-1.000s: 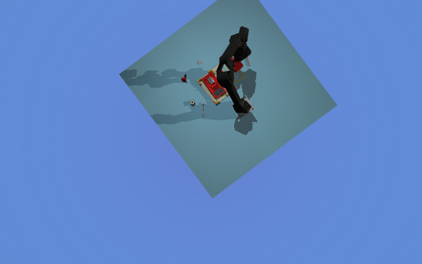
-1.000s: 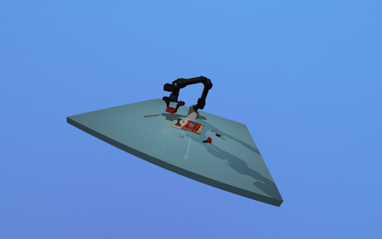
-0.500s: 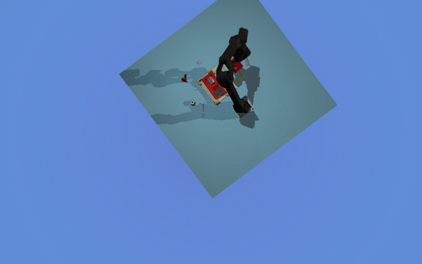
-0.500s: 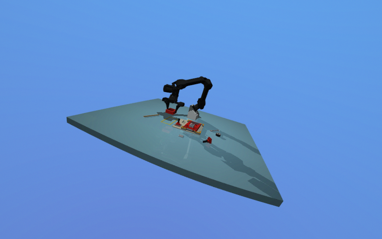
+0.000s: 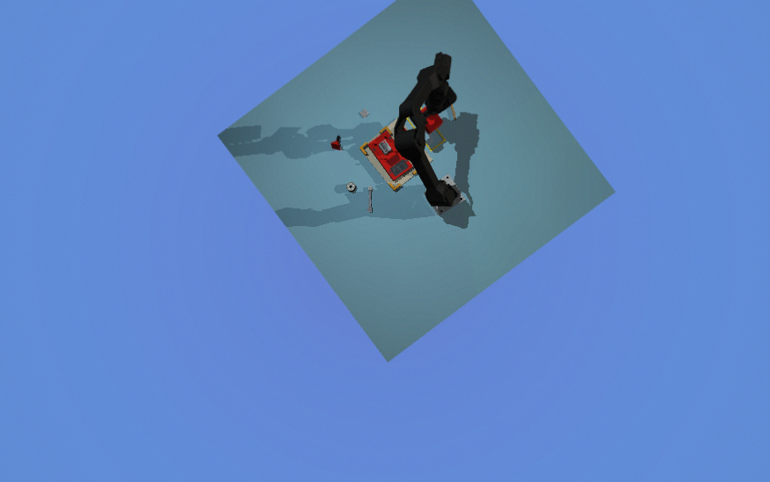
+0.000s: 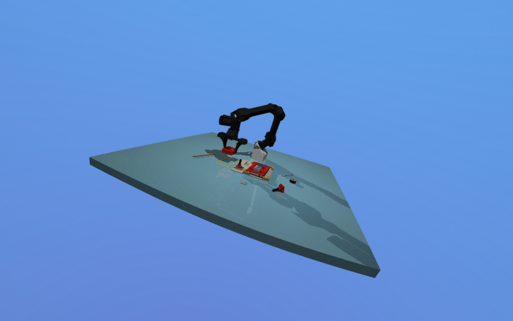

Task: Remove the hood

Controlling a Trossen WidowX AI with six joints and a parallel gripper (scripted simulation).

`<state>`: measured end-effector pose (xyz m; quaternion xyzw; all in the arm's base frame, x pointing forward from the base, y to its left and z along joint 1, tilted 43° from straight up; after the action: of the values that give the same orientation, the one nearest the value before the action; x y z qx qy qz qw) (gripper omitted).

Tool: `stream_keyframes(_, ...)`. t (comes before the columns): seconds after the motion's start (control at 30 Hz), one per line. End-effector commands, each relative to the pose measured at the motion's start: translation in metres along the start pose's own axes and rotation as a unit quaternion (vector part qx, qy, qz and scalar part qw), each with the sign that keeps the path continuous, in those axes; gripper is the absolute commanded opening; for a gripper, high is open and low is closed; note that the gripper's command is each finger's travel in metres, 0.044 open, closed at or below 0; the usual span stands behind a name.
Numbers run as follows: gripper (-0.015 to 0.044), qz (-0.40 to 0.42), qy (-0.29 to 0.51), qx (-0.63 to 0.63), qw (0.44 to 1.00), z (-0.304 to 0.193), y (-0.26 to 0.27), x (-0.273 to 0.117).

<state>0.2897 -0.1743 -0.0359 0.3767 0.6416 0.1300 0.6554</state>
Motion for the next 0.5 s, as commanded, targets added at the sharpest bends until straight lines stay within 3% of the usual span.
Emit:
stream_keyframes(0.0, 0.0000, 0.002, 0.001, 0.004, 1.000, -0.0012, 0.0001, 0.0033)
stream_keyframes(0.47, 0.0000, 0.003, 0.001, 0.004, 1.000, -0.0013, 0.0002, 0.0112)
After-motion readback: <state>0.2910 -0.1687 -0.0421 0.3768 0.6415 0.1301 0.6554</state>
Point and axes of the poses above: the point midway between the two fingers, 35 mm back from their tips, its own x axis out along the fingers, its own y axis across the jaws, z = x × y, the point moved 4 cm from there along -x, back along the fingers, and after that the axes turned 15 degrees about x, right-handed, at the moved point
